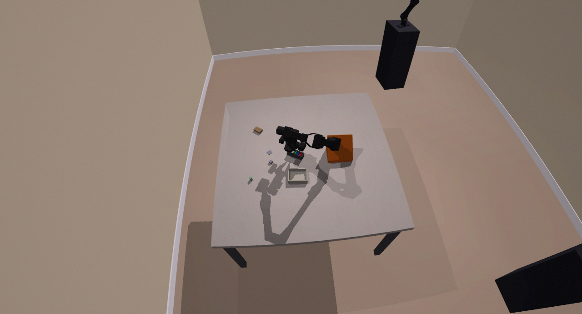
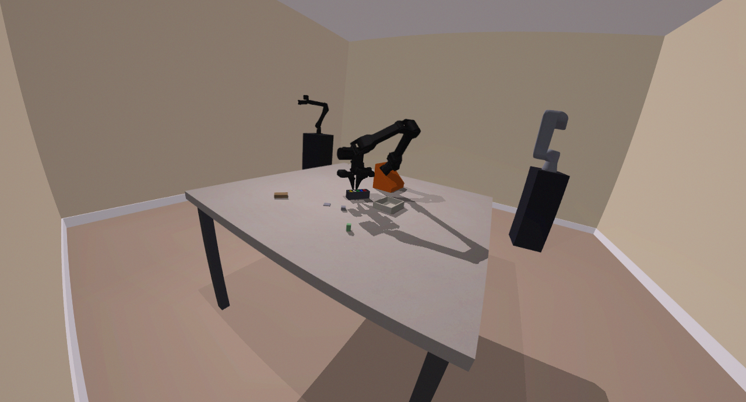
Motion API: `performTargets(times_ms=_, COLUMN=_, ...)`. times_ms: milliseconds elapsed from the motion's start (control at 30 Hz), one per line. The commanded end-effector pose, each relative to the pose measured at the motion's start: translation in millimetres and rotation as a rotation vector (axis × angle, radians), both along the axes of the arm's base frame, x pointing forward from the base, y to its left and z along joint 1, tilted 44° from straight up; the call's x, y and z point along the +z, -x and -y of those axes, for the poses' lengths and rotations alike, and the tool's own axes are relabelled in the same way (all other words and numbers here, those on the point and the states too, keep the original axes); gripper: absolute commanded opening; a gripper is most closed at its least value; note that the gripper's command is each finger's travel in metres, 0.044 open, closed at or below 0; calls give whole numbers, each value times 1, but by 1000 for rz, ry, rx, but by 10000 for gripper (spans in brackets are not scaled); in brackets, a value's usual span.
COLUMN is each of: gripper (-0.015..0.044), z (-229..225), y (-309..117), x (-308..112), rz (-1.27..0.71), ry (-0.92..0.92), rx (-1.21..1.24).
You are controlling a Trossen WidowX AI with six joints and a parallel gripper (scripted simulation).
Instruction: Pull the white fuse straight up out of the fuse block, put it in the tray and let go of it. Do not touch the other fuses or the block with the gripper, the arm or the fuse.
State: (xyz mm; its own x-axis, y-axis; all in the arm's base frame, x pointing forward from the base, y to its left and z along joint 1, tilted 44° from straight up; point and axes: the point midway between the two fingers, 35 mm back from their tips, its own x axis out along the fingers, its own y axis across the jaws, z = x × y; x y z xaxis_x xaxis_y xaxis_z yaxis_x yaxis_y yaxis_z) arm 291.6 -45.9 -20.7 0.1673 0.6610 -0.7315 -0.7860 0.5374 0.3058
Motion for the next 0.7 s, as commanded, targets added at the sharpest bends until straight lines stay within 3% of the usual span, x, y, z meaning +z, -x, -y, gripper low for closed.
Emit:
performTargets(times_ms=0, gripper=74, z=-3, y=1, x=-2, rz=-6, ry=-6, rx=-5)
performTargets(times_ms=667, gripper=74, z=-9, y=-1, x=-9, rz=-6, ry=-7, rx=-5)
